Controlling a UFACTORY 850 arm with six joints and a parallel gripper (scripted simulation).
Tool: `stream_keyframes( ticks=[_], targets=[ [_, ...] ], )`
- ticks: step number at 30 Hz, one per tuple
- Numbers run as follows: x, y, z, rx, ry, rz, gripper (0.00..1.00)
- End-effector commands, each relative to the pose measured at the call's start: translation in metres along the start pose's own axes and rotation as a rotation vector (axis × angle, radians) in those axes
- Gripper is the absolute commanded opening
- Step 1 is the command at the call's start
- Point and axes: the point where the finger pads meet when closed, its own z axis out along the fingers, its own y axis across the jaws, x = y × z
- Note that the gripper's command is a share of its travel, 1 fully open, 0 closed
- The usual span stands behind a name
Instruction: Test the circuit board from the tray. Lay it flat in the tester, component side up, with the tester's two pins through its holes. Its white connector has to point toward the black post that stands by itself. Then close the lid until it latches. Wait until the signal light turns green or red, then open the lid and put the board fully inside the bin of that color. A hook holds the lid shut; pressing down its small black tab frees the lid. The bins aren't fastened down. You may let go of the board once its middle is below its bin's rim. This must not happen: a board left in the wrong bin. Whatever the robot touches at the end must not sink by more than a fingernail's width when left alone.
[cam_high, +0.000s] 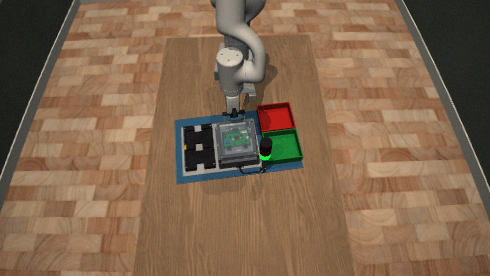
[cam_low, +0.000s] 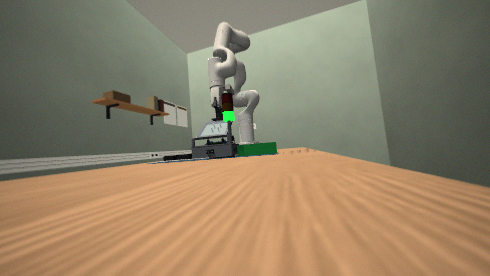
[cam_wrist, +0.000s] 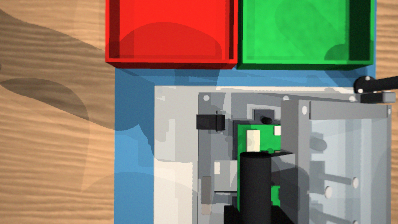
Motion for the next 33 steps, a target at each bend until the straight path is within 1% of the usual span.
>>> stream_keyframes(
  ticks=[1, 7, 17, 18, 33],
  targets=[
    [-0.0001, 0.0075, -0.0092, -0.002, -0.001, 0.000, 0.00],
    [-0.0001, 0.0125, -0.0154, -0.002, -0.001, 0.000, 0.00],
    [-0.0001, 0.0128, -0.0158, -0.002, -0.001, 0.000, 0.00],
    [-0.0001, 0.0128, -0.0158, -0.002, -0.001, 0.000, 0.28],
    [-0.0001, 0.0128, -0.0158, -0.002, -0.001, 0.000, 0.28]
  ],
)
